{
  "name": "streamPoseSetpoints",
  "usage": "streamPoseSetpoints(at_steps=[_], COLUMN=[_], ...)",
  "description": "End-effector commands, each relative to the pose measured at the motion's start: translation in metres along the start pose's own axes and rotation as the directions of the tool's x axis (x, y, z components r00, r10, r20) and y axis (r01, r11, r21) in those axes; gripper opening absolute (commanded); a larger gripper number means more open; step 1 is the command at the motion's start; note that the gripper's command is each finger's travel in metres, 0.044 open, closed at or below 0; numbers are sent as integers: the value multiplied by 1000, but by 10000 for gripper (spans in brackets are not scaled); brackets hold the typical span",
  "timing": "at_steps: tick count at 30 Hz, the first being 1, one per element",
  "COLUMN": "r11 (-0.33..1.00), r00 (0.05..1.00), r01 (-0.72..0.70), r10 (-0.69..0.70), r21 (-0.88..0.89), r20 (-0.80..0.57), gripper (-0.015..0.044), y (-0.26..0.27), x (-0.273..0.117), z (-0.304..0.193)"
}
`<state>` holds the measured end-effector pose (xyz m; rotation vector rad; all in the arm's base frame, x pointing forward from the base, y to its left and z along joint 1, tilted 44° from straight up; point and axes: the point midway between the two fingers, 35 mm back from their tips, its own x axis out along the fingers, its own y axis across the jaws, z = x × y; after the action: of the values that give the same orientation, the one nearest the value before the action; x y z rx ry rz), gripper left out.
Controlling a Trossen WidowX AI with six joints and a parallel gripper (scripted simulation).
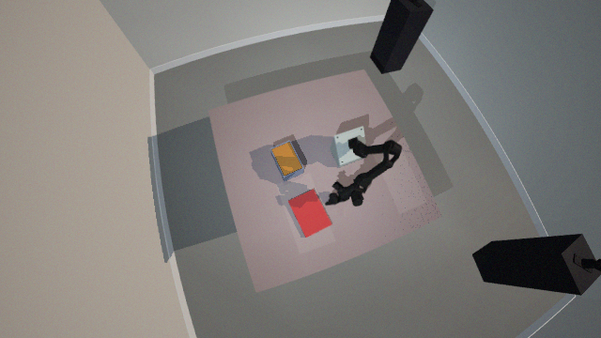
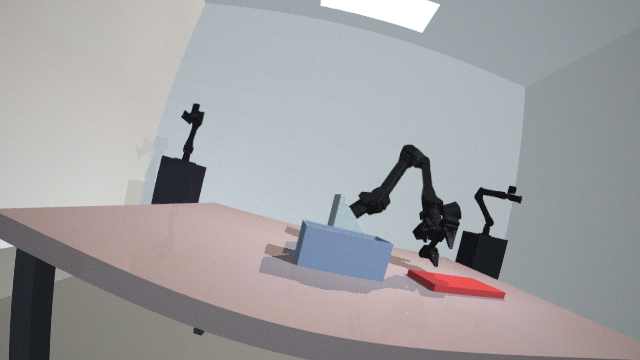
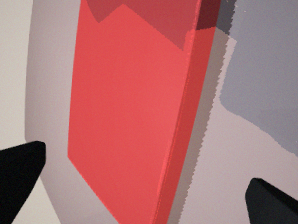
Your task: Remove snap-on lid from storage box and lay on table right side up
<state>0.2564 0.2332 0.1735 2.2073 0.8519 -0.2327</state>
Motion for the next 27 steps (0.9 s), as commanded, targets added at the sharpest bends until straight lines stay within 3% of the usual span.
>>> streamPoseSetpoints(at_steps=[1,27], r11=[1000,1000], r00=[1000,1000], r01=[-1,-1], r10=[1,1], r21=[4,4], r20=[8,8], gripper=[440,440], y=[-6,3], x=[-6,-44], z=[3,-1])
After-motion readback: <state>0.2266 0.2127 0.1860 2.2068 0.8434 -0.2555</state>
